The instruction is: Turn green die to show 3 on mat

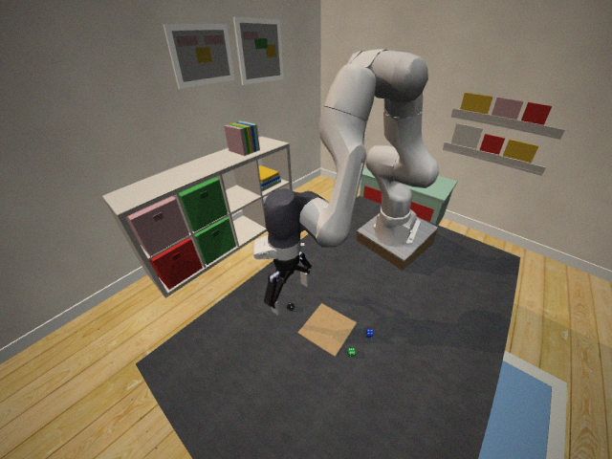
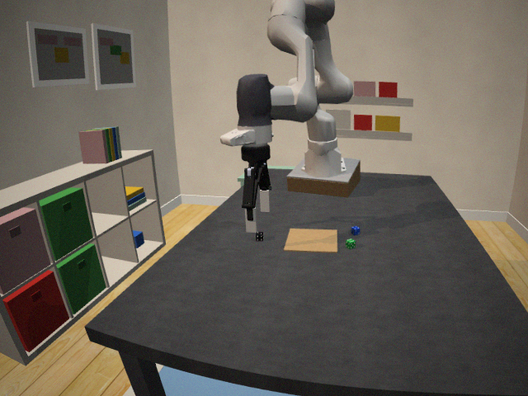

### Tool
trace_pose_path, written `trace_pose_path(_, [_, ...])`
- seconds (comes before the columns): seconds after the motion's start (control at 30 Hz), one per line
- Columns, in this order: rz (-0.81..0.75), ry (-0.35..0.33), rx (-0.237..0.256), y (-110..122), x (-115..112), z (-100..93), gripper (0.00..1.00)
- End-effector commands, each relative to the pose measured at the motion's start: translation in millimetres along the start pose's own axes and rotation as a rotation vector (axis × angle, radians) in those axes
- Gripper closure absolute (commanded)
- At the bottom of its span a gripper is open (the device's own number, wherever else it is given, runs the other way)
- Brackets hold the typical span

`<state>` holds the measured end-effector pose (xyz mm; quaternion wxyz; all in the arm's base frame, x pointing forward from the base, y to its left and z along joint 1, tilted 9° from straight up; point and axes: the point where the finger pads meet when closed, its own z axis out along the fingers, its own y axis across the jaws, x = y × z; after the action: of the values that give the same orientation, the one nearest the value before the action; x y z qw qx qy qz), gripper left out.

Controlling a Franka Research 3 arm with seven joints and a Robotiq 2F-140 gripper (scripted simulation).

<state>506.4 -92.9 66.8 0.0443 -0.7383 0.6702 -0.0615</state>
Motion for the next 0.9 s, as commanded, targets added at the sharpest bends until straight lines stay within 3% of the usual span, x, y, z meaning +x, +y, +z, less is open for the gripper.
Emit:
trace_pose_path(0.0, [0.03, 0.002, 0.004, -3, -23, -0.7, 0.0])
trace_pose_path(0.27, [0.03, 0.002, 0.004, -7, -90, -0.6, 0.0])
trace_pose_path(0.33, [0.03, 0.002, 0.004, -7, -90, -0.6, 0.0])
trace_pose_path(0.67, [0.03, 0.002, 0.004, -11, -175, -0.4, 0.0])
trace_pose_path(0.87, [0.03, 0.002, 0.004, -13, -205, -0.3, 0.0])
